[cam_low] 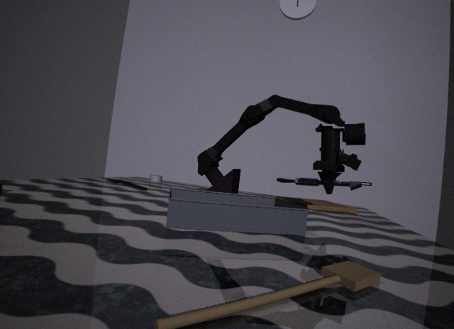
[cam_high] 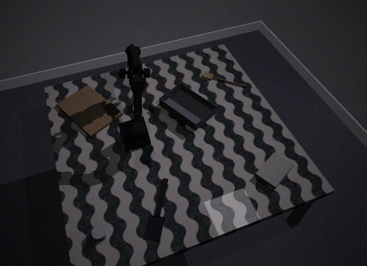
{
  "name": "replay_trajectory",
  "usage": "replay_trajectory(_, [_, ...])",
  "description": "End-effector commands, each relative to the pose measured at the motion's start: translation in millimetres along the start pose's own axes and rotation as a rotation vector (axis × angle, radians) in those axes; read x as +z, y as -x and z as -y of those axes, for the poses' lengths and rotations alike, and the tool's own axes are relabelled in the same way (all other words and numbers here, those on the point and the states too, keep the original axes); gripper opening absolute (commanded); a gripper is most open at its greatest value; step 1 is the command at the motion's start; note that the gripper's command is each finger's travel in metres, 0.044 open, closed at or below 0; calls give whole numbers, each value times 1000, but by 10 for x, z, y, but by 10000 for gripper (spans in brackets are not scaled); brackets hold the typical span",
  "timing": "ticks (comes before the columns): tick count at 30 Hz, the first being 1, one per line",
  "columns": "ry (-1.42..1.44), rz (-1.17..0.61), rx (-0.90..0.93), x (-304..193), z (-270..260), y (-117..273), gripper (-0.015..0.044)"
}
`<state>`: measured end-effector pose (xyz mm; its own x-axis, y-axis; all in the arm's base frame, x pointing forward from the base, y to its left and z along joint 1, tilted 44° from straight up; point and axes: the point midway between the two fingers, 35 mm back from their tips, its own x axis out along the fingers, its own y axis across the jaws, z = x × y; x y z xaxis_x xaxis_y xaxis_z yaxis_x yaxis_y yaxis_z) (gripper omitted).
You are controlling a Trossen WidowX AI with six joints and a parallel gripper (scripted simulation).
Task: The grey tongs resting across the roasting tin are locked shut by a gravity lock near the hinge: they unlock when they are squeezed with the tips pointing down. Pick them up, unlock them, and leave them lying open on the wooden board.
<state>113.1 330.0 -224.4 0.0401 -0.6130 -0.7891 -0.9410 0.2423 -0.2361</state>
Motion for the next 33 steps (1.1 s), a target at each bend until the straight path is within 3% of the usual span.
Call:
replay_trajectory(1, [72,4,3,-44,-286,47,-150])
replay_trajectory(33, [658,-43,38,-1117,-2458,174,-150])
